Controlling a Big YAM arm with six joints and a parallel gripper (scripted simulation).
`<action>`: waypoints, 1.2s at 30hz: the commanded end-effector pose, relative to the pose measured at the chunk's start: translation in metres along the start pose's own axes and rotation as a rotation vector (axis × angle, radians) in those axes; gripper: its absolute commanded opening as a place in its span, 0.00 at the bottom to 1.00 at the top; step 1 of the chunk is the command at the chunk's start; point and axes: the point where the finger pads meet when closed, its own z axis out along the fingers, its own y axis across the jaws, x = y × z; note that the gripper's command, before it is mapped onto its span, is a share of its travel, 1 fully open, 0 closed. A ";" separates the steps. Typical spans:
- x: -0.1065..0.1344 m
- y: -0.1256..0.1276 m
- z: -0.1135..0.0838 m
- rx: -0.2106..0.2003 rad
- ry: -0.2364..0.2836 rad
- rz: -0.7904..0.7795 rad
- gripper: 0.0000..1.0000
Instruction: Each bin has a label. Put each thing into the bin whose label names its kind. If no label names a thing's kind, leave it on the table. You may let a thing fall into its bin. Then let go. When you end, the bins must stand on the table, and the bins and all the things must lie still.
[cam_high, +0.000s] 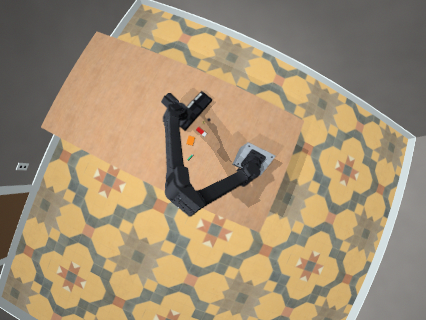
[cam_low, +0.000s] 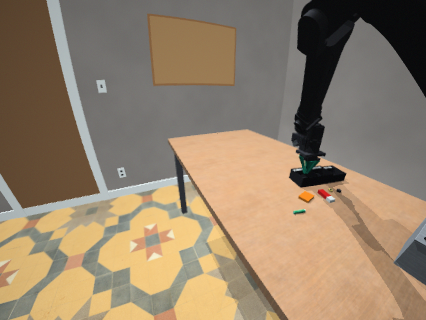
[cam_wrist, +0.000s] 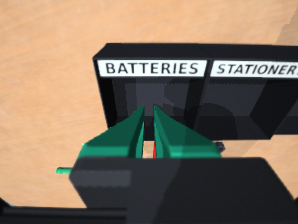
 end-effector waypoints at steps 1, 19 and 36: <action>-0.028 0.002 -0.040 -0.001 -0.075 -0.026 0.09; -0.025 0.001 -0.113 0.007 -0.080 -0.029 0.09; -0.021 -0.002 -0.188 0.006 -0.045 -0.025 0.09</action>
